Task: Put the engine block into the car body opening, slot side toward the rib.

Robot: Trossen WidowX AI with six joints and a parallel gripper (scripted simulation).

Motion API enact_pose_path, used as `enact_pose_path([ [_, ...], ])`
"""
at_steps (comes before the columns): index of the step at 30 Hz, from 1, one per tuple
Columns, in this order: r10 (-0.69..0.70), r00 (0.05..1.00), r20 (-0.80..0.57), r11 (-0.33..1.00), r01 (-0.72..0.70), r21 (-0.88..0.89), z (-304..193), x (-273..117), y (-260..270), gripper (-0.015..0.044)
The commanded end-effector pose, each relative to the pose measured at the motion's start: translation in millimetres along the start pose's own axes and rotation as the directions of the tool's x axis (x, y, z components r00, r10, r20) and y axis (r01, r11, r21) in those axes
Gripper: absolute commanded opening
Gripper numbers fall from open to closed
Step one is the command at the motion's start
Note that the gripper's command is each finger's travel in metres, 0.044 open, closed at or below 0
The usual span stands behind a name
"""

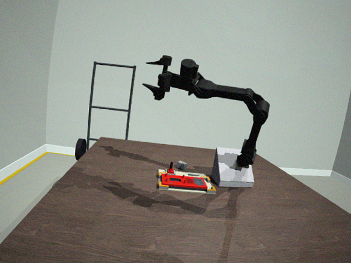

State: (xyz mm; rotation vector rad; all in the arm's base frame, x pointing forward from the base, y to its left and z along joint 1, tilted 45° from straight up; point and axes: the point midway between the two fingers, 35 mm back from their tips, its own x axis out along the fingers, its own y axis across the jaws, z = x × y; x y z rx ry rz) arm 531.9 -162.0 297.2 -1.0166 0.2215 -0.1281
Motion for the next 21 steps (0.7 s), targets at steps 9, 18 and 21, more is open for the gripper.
enact_pose_path([
  [9,0.197,0.977,-0.085,0.936,-0.161,0.313,-43.4,10.2,52.2,0.044],
  [18,0.328,0.935,-0.133,0.821,-0.212,0.53,-69.7,10.1,86.8,0.044],
  [21,0.37,0.917,-0.147,0.773,-0.216,0.597,-78.1,9.0,98.1,0.044],
])
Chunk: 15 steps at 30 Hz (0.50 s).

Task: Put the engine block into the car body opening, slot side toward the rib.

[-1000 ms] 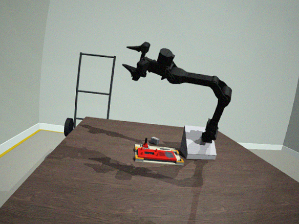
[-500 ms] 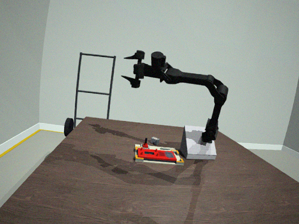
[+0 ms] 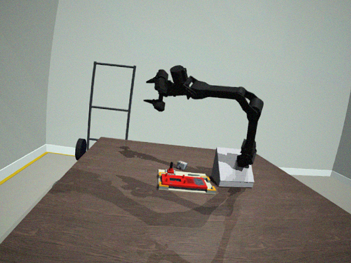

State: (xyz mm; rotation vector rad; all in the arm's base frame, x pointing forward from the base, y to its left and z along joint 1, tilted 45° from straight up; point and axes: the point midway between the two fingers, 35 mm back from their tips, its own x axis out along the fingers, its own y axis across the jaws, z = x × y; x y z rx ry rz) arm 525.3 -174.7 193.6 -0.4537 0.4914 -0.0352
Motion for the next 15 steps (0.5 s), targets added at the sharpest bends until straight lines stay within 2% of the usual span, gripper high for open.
enact_pose_path([
  [1,0.055,0.997,-0.061,0.991,-0.047,0.127,-23.2,7.7,8.6,0.044],
  [15,0.21,0.954,-0.214,0.868,-0.081,0.49,-80.7,16.1,35.6,0.044],
])
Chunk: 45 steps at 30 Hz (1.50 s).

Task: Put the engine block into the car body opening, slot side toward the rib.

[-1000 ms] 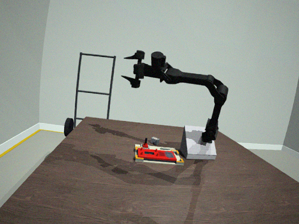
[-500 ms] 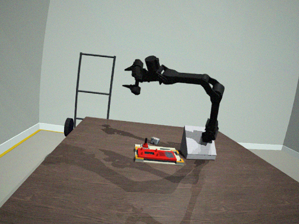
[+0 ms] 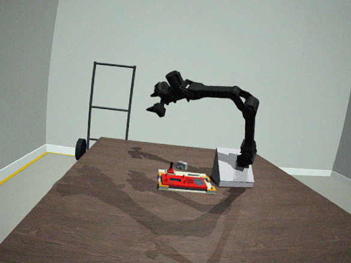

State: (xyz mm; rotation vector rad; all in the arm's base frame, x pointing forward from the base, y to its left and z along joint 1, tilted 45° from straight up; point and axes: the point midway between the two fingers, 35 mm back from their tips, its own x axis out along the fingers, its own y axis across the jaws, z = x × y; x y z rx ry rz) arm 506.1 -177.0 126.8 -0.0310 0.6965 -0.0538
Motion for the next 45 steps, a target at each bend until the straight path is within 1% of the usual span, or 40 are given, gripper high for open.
enact_pose_path([
  [1,0.034,0.997,-0.073,0.991,-0.024,0.134,-23.2,8.3,-0.3,0.044],
  [13,0.123,0.964,-0.234,0.891,-0.004,0.454,-73.7,17.5,4.5,0.044],
  [26,0.232,0.894,-0.383,0.676,0.135,0.724,-124.3,18.8,13.3,0.044],
  [36,0.318,0.819,-0.477,0.458,0.308,0.834,-162.1,14.4,19.4,0.044],
  [45,0.4,0.739,-0.541,0.244,0.484,0.841,-192.8,6.8,26.3,0.044],
])
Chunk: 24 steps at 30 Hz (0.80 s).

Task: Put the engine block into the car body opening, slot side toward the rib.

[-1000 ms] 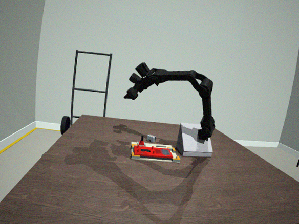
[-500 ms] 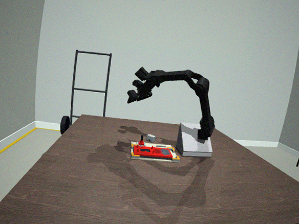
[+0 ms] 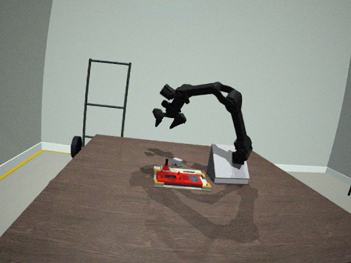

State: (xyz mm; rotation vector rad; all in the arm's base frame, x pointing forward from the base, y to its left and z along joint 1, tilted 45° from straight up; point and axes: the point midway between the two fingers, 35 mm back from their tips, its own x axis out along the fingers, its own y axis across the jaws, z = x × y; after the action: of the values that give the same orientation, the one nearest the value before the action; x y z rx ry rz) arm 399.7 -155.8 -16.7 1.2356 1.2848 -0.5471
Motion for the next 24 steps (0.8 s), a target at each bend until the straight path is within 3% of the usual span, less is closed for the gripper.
enact_pose_path([
  [1,-0.028,0.997,-0.068,0.988,0.038,0.148,-6.6,7.8,-15.3,0.044],
  [12,-0.077,0.973,-0.217,0.876,0.17,0.452,-25.9,17.4,-43.8,0.044],
  [24,-0.101,0.92,-0.377,0.627,0.353,0.694,-51.9,20.3,-67.7,0.044],
])
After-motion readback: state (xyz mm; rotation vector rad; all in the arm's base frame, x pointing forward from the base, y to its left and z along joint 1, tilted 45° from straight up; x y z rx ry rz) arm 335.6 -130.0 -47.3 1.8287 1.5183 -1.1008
